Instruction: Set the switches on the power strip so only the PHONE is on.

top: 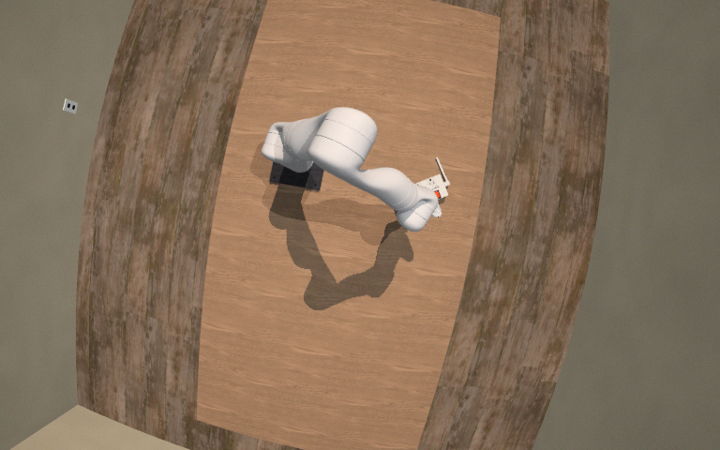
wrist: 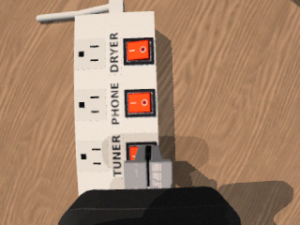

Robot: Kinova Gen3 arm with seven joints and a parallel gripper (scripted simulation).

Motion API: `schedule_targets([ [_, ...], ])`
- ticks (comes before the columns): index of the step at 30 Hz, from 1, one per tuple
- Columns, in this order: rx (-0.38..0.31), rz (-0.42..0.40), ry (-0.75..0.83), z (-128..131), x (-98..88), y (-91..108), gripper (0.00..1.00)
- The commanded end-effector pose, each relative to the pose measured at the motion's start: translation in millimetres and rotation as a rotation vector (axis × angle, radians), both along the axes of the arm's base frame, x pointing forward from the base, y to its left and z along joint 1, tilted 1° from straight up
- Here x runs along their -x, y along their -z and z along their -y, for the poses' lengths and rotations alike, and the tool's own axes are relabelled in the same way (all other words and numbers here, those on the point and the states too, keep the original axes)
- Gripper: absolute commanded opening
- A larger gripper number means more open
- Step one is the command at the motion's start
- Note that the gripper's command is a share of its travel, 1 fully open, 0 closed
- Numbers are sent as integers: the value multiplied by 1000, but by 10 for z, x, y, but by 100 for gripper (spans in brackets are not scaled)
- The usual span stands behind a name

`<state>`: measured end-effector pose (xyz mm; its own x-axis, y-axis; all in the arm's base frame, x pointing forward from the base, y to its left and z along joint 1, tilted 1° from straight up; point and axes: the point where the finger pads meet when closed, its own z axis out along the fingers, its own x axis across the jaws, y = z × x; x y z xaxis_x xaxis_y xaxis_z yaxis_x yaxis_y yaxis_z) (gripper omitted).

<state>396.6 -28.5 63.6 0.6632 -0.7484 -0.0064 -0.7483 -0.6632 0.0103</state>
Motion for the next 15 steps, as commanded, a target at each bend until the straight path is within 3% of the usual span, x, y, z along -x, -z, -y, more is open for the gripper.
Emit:
schedule_targets([
  [1,0,-4,1,2,12,40,0],
  [15,0,-4,1,1,13,125,0],
])
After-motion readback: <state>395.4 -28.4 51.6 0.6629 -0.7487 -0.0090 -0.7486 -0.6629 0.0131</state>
